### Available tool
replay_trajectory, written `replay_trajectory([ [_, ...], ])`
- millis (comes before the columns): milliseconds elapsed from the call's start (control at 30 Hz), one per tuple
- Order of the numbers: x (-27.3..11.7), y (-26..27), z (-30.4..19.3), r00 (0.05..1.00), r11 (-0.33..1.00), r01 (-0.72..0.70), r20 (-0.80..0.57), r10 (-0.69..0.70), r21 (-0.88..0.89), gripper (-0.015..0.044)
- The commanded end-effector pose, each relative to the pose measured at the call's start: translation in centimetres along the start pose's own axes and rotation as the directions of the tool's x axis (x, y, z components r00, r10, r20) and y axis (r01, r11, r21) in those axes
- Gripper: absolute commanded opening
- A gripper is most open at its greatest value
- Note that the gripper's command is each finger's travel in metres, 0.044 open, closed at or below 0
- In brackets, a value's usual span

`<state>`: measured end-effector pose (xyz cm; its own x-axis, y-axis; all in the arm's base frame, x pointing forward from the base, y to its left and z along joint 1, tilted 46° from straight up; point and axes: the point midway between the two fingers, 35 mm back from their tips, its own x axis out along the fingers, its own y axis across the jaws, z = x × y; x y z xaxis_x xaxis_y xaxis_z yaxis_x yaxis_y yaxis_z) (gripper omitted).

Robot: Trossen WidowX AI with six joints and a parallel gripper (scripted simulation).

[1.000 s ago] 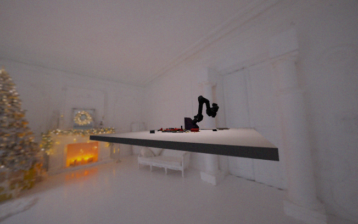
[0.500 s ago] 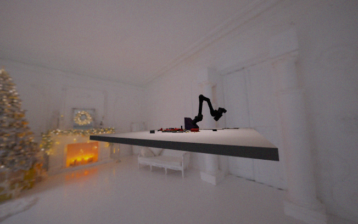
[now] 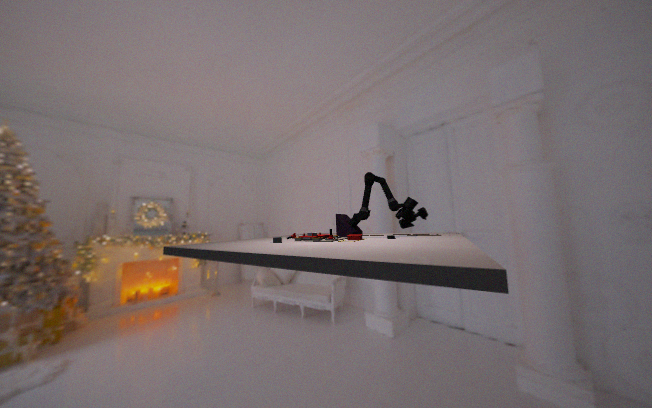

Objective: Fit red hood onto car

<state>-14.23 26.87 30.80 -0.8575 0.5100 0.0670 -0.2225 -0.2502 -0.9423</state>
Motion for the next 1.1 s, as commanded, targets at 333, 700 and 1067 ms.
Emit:
replay_trajectory([
  [333,-10.8,-5.5,-12.6,0.808,0.935,0.27,-0.582,-0.09,0.231,0.044],
  [700,-23.6,-6.6,-18.1,0.465,0.805,0.547,-0.883,-0.064,0.23,0.044],
  [1067,-36.5,0.7,-19.1,0.212,0.418,0.864,-0.956,0.205,0.281,0.044],
])
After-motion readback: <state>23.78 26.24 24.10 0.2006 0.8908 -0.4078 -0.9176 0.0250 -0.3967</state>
